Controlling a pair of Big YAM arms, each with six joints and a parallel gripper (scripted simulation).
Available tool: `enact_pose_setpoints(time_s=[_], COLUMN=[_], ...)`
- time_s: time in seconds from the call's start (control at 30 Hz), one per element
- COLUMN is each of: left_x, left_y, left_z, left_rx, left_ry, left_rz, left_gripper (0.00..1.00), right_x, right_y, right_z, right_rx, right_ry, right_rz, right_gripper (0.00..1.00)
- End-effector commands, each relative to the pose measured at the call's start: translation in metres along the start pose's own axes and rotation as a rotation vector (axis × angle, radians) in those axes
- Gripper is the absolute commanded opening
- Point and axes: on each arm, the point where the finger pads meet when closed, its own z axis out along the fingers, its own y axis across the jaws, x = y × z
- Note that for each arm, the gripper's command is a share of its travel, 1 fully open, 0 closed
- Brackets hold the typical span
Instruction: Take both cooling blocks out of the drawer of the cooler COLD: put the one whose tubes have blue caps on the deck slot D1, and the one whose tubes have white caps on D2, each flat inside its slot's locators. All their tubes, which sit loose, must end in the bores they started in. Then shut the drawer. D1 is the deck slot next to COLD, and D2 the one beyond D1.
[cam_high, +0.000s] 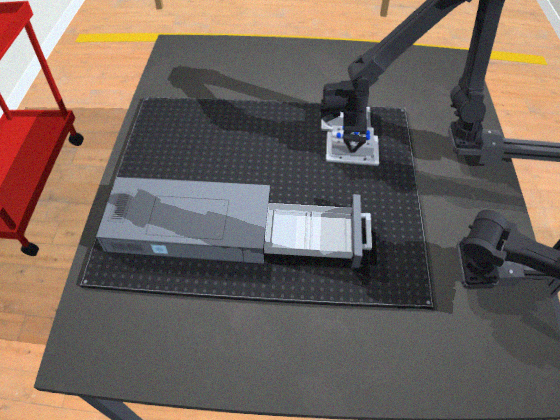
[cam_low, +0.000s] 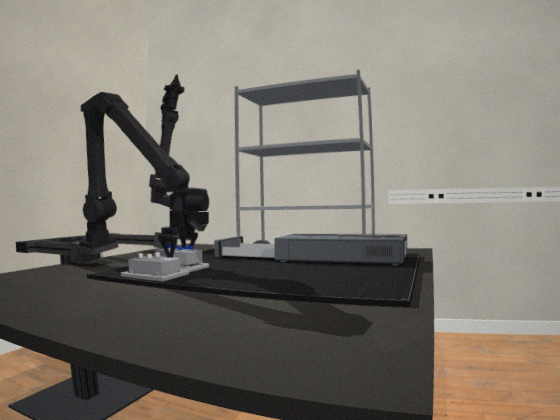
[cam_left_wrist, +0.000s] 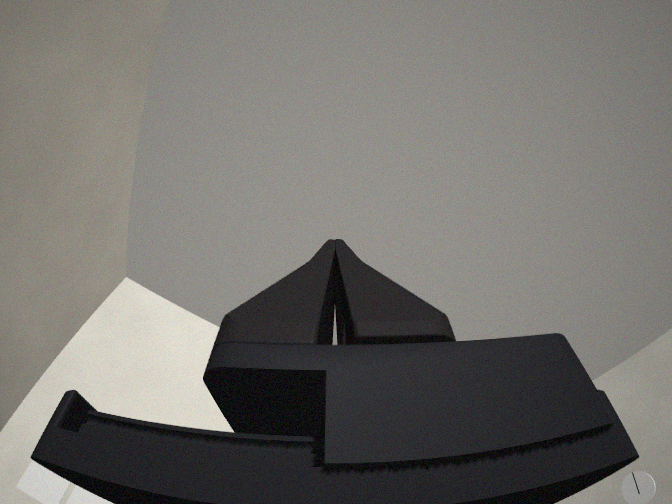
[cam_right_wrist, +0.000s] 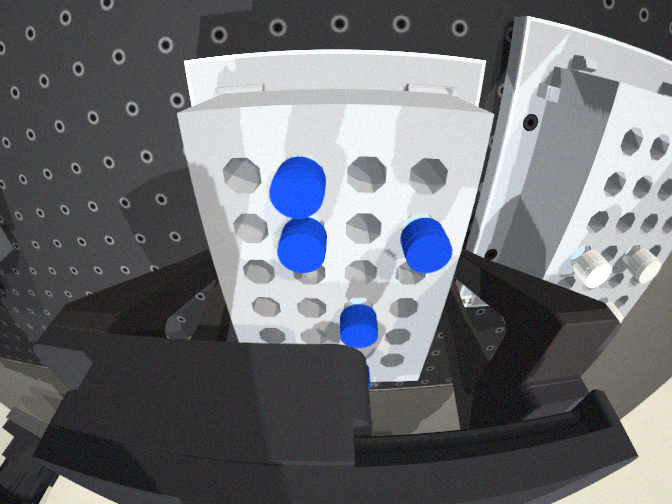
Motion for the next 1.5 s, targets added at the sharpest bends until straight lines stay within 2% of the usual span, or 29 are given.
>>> enact_pose_setpoints(time_s=[0.0,0.6,1.0,1.07,1.47], left_x=[0.023,0.023,0.023,0.023,0.023], left_y=[-0.002,-0.002,-0.002,-0.002,-0.002], left_z=[0.008,0.008,0.008,0.008,0.008], left_rx=[0.001,0.001,0.001,0.001,0.001], left_ry=[0.034,0.034,0.034,0.034,0.034], left_rz=[0.008,0.008,0.008,0.008,0.008], left_gripper=[0.0,0.0,0.0,0.0,0.0], right_x=[-0.043,-0.04,-0.013,-0.02,-0.031], right_y=[0.003,0.001,0.0,0.0,0.002], right_z=[-0.027,-0.027,-0.011,-0.015,-0.025], right_rx=[-0.018,-0.019,-0.012,-0.018,-0.015], right_ry=[-0.104,-0.114,-0.069,-0.109,-0.094], right_rz=[0.011,0.001,-0.007,-0.002,-0.008], right_gripper=[0.0,0.0,0.0,0.0,0.0])
